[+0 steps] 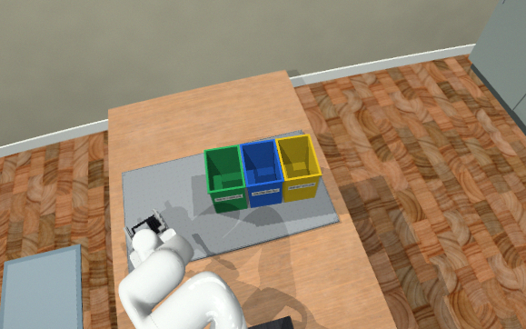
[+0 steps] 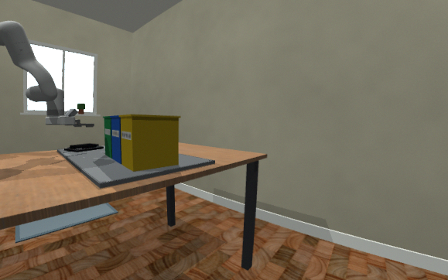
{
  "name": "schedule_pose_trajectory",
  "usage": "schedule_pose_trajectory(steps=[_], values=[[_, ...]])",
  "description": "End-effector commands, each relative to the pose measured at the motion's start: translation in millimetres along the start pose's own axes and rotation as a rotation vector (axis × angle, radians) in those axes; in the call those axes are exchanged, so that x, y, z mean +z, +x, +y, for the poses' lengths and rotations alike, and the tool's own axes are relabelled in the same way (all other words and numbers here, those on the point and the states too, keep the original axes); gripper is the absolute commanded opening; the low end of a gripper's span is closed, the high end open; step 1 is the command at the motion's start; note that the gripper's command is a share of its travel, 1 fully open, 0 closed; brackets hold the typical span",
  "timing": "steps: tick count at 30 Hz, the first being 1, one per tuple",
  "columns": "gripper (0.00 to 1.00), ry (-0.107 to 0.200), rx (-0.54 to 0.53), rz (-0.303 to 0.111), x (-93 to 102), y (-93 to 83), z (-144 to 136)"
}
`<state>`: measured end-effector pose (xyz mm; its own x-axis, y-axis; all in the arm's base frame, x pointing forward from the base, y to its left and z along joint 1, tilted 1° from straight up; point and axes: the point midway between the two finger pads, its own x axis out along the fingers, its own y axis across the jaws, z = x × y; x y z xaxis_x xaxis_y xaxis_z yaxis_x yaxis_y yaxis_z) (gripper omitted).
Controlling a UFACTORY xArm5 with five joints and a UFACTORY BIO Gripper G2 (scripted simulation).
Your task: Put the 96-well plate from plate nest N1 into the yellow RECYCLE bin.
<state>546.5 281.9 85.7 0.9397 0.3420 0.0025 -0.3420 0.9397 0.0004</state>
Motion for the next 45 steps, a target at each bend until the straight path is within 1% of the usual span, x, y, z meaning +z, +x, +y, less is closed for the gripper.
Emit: schedule_pose_trajectory(steps=[1, 15, 17, 45], values=[[0.37, 0.009, 0.0, -0.003, -4.2, 1.5, 0], [0.37, 0.009, 0.0, -0.003, -27.6, 1.5, 0], [0.37, 0.009, 0.0, -0.003, -27.6, 1.5, 0], [0.37, 0.009, 0.0, -0.003, -71.0, 1.5, 1]])
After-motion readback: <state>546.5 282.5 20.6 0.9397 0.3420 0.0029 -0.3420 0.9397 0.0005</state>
